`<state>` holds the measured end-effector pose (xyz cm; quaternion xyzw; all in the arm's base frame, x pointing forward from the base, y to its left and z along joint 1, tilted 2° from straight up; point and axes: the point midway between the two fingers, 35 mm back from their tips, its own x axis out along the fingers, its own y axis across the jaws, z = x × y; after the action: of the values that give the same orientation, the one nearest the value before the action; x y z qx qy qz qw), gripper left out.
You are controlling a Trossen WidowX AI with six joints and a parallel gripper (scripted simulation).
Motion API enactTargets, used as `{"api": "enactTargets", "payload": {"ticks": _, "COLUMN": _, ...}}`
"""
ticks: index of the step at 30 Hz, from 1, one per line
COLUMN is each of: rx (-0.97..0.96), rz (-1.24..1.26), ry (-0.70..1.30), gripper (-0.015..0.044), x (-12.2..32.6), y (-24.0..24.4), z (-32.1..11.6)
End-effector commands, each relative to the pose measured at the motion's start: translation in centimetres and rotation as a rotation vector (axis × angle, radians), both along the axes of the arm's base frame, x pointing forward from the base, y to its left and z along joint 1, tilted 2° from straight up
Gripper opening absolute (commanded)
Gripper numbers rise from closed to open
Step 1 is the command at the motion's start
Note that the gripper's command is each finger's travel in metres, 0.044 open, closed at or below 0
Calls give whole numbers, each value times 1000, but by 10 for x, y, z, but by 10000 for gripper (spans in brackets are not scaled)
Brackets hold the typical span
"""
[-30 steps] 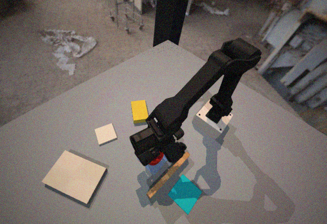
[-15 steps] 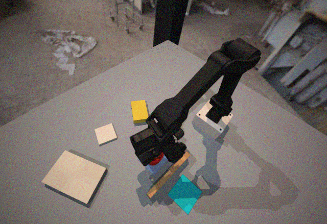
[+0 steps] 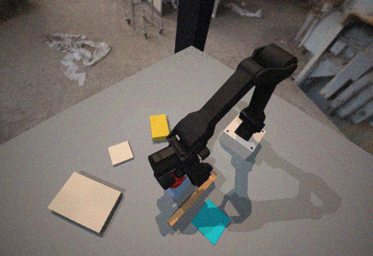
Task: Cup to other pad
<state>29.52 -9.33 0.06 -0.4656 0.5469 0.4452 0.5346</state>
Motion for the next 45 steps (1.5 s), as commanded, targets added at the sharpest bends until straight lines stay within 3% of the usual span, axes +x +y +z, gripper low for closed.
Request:
{"api": "enactTargets", "payload": {"ticks": 1, "rx": 0, "rz": 0, "ry": 1, "gripper": 0, "x": 0, "y": 0, "z": 0}}
{"api": "enactTargets", "payload": {"ticks": 22, "rx": -1, "rz": 6, "ry": 8, "gripper": 0, "x": -1, "y": 3, "z": 71}}
{"api": "enactTargets", "payload": {"ticks": 45, "rx": 3, "rz": 11, "ry": 10, "gripper": 0, "x": -2, "y": 5, "z": 70}}
